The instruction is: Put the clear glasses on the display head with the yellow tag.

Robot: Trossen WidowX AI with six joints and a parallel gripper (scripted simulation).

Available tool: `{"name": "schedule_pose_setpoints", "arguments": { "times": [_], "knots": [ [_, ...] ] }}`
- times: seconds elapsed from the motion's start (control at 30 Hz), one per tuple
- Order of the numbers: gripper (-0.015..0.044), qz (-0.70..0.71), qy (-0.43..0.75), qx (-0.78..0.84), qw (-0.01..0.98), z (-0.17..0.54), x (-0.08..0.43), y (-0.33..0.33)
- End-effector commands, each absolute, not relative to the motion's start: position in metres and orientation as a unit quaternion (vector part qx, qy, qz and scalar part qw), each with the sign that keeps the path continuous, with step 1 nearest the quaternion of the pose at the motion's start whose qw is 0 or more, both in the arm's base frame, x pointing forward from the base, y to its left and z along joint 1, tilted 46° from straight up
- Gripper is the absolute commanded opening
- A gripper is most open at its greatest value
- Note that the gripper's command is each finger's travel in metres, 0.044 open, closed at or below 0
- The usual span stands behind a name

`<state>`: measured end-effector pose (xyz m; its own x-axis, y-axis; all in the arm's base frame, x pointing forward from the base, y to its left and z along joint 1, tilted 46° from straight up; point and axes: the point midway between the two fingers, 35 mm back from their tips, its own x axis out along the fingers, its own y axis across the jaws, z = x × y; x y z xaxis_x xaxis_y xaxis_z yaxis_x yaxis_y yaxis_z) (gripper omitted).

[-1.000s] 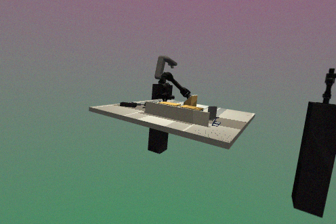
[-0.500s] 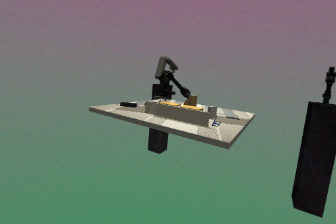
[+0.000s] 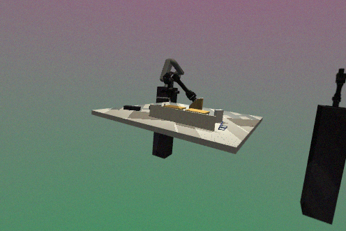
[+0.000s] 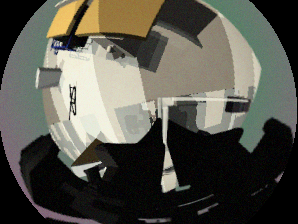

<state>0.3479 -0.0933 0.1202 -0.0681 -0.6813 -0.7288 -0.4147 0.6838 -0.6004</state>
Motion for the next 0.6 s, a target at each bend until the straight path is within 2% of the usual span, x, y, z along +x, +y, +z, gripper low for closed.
{"name": "schedule_pose_setpoints", "arguments": {
  "times": [0.0,0.57],
  "knots": [
    [0.0000,-0.075,0.721,-0.399,0.561,0.132,0.336,-0.093],
    [0.0000,0.083,0.680,-0.488,0.540,0.174,0.293,-0.092]
  ]
}}
